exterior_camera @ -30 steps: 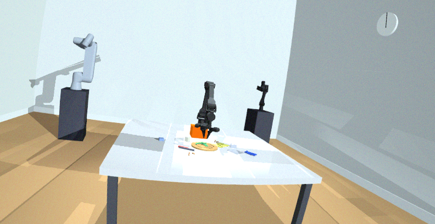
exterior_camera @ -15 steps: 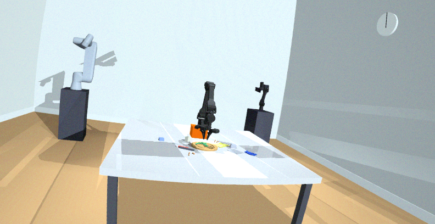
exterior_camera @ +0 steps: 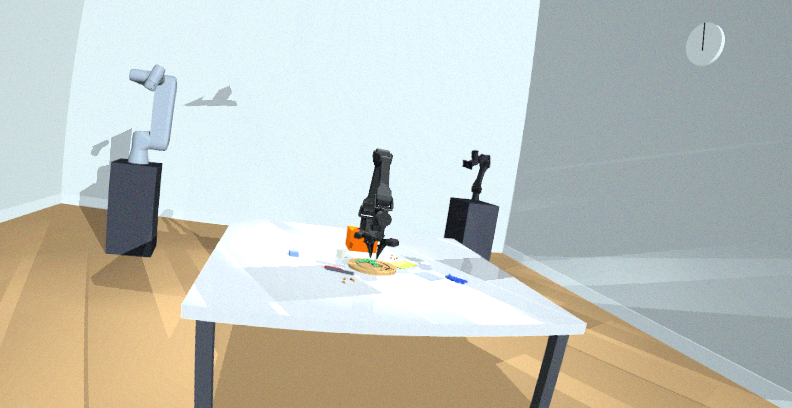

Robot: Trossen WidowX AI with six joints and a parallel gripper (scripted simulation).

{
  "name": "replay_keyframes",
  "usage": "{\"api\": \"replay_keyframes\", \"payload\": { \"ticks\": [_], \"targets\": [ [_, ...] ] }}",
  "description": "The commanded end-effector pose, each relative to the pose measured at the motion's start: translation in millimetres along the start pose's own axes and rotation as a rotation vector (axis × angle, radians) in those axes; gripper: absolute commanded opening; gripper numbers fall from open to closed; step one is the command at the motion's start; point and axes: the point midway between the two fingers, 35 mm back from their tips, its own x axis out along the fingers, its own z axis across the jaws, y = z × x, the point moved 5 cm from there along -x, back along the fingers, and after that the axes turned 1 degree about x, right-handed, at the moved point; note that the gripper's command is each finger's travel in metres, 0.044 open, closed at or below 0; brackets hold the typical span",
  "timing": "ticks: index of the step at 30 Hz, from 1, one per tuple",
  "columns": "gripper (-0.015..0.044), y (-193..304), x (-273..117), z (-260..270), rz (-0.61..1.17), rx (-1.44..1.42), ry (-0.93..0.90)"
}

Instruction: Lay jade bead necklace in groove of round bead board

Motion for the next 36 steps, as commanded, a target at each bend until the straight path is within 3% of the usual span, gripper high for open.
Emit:
{"api": "replay_keyframes", "payload": {
  "ticks": [1, 6, 24, 36],
  "targets": [
    [0.0120, 4, 10, -3, 0.020, 0.007, 0.010],
    [0.0120, 5, 14, -3, 0.022, 0.007, 0.011],
    [0.0000, 2, 8, -1, 0.007, 0.002, 0.005],
    [0.0000, 4, 3, -3, 0.019, 0.006, 0.010]
  ]
}}
